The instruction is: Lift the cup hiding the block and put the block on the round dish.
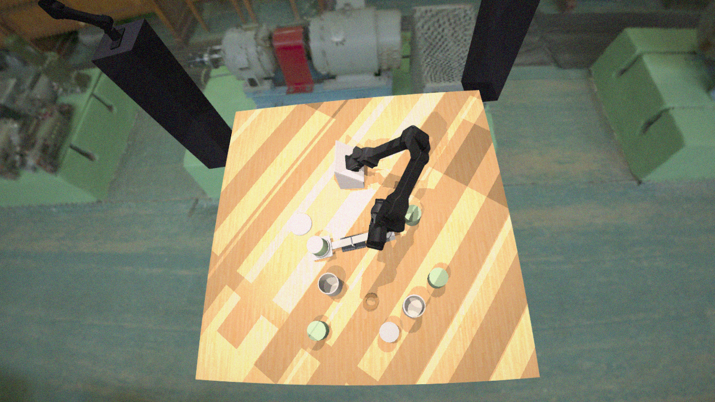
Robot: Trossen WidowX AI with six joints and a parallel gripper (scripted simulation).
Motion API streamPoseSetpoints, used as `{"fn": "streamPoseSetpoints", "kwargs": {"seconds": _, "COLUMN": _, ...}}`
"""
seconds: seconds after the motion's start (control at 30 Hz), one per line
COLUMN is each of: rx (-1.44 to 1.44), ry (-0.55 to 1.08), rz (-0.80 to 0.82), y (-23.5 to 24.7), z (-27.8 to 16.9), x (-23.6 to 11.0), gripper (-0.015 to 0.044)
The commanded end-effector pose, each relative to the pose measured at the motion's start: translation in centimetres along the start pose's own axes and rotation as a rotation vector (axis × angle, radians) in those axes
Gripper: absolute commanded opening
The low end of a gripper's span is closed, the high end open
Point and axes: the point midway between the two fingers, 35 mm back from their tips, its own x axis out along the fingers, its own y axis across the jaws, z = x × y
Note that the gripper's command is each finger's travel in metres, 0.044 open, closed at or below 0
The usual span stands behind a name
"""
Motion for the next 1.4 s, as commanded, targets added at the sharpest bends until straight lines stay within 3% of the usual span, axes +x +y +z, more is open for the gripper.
{"fn": "streamPoseSetpoints", "kwargs": {"seconds": 0.0, "rx": 0.005, "ry": -0.007, "rz": 0.000, "y": 0.0, "z": 0.1, "x": 0.5, "gripper": 0.0260}}
{"fn": "streamPoseSetpoints", "kwargs": {"seconds": 0.13, "rx": 0.005, "ry": -0.007, "rz": 0.000, "y": 0.0, "z": 0.1, "x": 0.5, "gripper": 0.0155}}
{"fn": "streamPoseSetpoints", "kwargs": {"seconds": 0.4, "rx": 0.005, "ry": -0.007, "rz": 0.000, "y": 0.0, "z": 0.1, "x": 0.5, "gripper": 0.0102}}
{"fn": "streamPoseSetpoints", "kwargs": {"seconds": 0.53, "rx": 0.005, "ry": -0.005, "rz": -0.001, "y": -0.1, "z": 0.1, "x": -0.2, "gripper": 0.0000}}
{"fn": "streamPoseSetpoints", "kwargs": {"seconds": 1.07, "rx": 0.007, "ry": -0.003, "rz": 0.000, "y": -0.1, "z": 0.0, "x": -8.6, "gripper": 0.0000}}
{"fn": "streamPoseSetpoints", "kwargs": {"seconds": 1.37, "rx": 0.011, "ry": 0.001, "rz": -0.002, "y": -0.7, "z": -1.1, "x": -8.8, "gripper": 0.0000}}
